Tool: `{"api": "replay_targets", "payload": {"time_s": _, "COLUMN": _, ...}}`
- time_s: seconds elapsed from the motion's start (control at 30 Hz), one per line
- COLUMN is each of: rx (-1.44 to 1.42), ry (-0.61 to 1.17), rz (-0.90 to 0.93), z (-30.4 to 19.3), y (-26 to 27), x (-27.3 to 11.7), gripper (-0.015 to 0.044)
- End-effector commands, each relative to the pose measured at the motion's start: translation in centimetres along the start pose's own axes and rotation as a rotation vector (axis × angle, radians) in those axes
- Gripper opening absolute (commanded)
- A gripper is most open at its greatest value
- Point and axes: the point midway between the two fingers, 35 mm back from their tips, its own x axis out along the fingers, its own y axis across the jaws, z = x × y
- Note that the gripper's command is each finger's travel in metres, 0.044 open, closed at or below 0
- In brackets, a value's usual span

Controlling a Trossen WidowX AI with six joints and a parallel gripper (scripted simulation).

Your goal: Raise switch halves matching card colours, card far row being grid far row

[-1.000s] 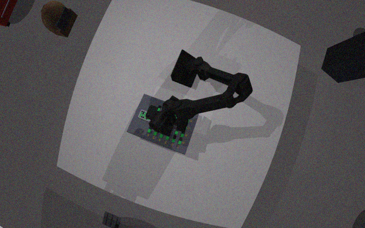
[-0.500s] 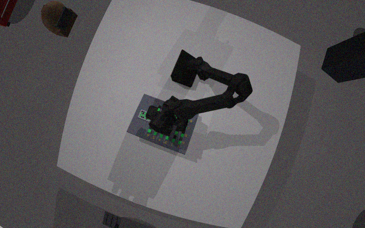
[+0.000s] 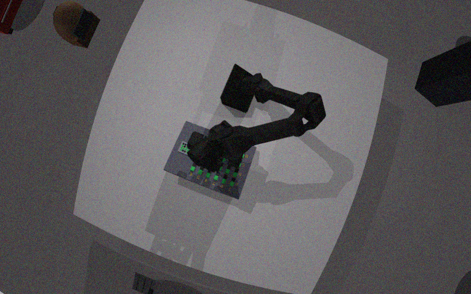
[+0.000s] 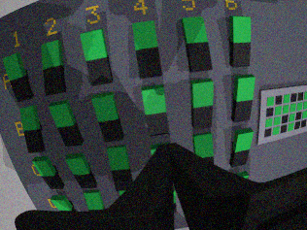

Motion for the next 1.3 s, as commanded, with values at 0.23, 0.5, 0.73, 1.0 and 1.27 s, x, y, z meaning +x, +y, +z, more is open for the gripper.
{"api": "replay_targets", "payload": {"time_s": 0.23, "rx": -0.007, "ry": 0.001, "rz": -0.005, "z": -0.4, "y": 1.7, "x": -3.4, "gripper": 0.0000}}
{"api": "replay_targets", "payload": {"time_s": 0.5, "rx": -0.004, "ry": 0.003, "rz": -0.002, "z": -5.0, "y": 8.7, "x": -3.3, "gripper": 0.0000}}
{"api": "replay_targets", "payload": {"time_s": 0.73, "rx": -0.003, "ry": 0.004, "rz": 0.001, "z": -6.0, "y": 9.6, "x": -3.1, "gripper": 0.0000}}
{"api": "replay_targets", "payload": {"time_s": 1.0, "rx": -0.004, "ry": 0.027, "rz": 0.002, "z": -6.0, "y": 9.7, "x": 0.2, "gripper": 0.0000}}
{"api": "replay_targets", "payload": {"time_s": 1.27, "rx": -0.004, "ry": 0.026, "rz": 0.004, "z": -6.0, "y": 9.7, "x": 1.2, "gripper": 0.0000}}
